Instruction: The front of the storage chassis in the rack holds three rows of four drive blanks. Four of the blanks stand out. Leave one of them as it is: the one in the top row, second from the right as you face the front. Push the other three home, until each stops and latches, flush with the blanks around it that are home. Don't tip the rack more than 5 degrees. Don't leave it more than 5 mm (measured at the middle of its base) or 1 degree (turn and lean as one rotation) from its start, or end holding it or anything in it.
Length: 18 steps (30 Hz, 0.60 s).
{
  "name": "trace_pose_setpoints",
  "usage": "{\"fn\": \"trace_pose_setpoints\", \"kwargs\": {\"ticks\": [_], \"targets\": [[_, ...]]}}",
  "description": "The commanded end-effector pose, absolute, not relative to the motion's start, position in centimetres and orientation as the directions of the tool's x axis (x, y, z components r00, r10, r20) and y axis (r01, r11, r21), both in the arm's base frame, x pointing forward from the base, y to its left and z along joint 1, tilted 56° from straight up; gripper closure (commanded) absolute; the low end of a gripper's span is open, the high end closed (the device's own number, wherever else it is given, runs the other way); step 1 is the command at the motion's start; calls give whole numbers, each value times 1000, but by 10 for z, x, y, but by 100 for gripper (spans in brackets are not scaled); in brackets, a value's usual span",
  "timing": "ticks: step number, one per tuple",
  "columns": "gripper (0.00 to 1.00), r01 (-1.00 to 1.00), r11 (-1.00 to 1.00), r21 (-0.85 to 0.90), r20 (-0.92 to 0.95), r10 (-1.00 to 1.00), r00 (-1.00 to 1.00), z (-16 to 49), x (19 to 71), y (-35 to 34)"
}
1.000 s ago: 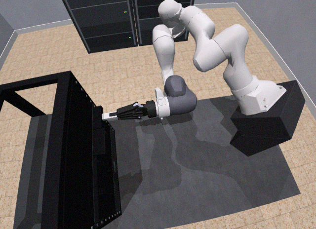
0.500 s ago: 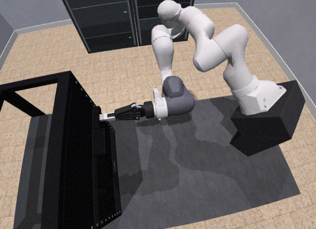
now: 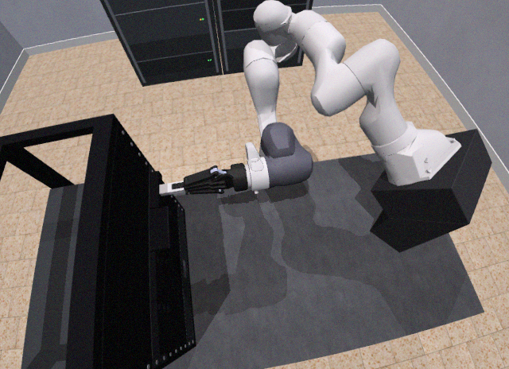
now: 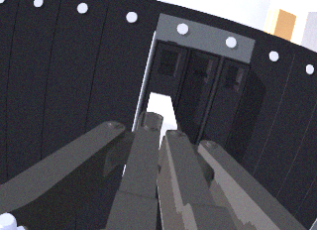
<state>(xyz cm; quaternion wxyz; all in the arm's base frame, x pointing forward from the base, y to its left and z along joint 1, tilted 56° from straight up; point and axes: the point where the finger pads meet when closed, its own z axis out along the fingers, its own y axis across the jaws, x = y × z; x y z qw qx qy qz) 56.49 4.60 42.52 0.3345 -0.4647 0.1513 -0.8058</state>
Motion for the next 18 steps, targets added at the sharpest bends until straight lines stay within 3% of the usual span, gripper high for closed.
{"fn": "trace_pose_setpoints", "kwargs": {"ticks": [1, 18], "targets": [[100, 395, -728, -560, 648, -682, -338, 424, 567, 46], [100, 395, -728, -560, 648, -682, -338, 426, 569, 45]]}}
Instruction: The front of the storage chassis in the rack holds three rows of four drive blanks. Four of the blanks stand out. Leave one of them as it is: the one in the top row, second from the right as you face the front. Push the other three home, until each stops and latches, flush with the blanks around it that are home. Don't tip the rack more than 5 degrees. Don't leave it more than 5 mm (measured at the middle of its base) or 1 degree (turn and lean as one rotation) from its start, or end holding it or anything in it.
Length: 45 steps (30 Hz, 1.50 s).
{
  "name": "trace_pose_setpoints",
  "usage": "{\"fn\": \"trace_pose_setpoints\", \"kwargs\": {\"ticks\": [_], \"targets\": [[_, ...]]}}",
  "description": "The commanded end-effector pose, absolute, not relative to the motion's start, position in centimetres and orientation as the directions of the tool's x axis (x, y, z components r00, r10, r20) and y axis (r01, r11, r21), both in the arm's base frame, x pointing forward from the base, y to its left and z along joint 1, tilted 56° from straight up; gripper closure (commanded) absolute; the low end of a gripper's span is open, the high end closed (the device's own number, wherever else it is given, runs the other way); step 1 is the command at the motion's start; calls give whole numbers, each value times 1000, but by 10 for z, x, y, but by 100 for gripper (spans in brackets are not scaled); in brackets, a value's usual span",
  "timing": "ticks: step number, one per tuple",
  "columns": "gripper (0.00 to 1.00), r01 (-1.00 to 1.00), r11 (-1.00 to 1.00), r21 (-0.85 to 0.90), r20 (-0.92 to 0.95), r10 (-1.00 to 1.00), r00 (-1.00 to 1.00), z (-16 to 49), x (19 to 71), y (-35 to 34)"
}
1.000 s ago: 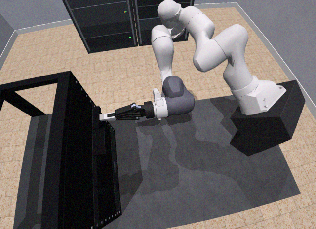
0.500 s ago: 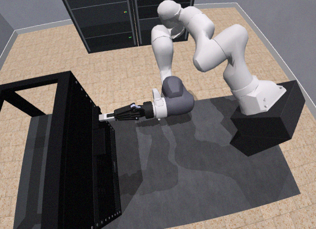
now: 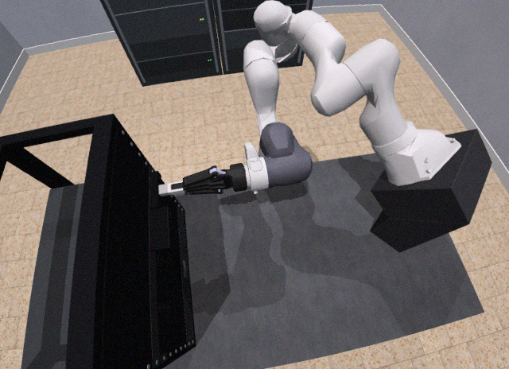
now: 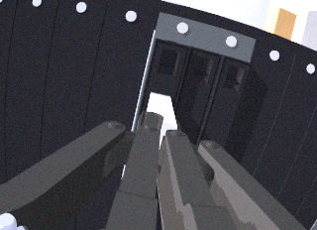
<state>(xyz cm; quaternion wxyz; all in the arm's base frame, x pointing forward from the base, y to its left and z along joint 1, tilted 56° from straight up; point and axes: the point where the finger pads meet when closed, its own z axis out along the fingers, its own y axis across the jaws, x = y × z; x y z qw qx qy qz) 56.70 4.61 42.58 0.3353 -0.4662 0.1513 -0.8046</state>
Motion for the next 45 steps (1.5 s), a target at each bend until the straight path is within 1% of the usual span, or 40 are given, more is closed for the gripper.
{"fn": "trace_pose_setpoints", "kwargs": {"ticks": [1, 45], "targets": [[100, 395, -728, -560, 648, -682, -338, 426, 569, 45], [100, 395, -728, -560, 648, -682, -338, 433, 575, 42]]}}
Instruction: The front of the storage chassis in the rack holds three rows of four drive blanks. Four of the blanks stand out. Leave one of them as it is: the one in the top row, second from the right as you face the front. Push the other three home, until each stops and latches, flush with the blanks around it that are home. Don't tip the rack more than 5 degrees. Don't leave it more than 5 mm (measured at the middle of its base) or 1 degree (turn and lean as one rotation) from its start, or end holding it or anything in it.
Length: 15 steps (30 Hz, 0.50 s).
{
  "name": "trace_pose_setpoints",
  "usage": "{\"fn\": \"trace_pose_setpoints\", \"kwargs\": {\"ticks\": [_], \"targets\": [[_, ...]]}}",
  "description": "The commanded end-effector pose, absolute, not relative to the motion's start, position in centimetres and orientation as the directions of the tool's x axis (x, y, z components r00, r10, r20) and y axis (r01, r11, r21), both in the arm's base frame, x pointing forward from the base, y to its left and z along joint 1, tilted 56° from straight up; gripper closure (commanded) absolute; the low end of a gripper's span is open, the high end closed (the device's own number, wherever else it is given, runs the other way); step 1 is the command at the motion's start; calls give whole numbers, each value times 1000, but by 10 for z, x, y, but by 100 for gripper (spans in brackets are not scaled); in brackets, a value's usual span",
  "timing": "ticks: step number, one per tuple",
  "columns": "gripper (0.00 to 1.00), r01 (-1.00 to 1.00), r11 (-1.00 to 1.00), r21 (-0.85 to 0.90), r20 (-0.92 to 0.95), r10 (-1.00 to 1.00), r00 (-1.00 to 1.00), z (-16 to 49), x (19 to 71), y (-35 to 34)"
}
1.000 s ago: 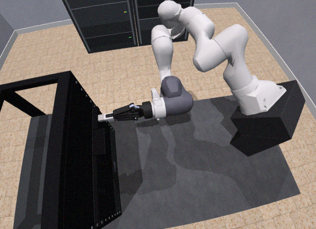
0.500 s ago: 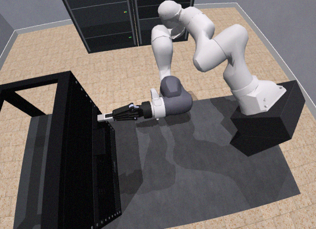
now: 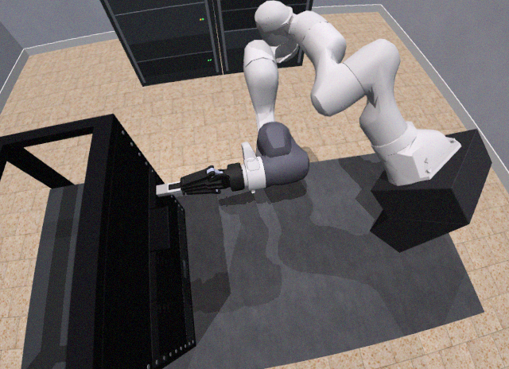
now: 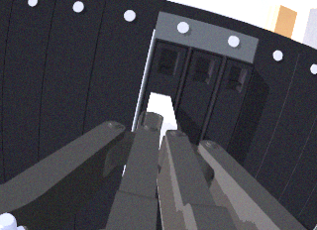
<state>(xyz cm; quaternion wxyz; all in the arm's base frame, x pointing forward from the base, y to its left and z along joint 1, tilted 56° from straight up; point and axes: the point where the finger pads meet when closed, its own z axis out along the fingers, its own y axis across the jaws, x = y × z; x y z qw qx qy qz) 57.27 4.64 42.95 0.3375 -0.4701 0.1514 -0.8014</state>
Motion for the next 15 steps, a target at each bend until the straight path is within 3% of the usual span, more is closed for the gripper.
{"fn": "trace_pose_setpoints", "kwargs": {"ticks": [1, 15], "targets": [[100, 395, -728, -560, 648, -682, -338, 433, 575, 42], [100, 395, -728, -560, 648, -682, -338, 436, 577, 42]]}}
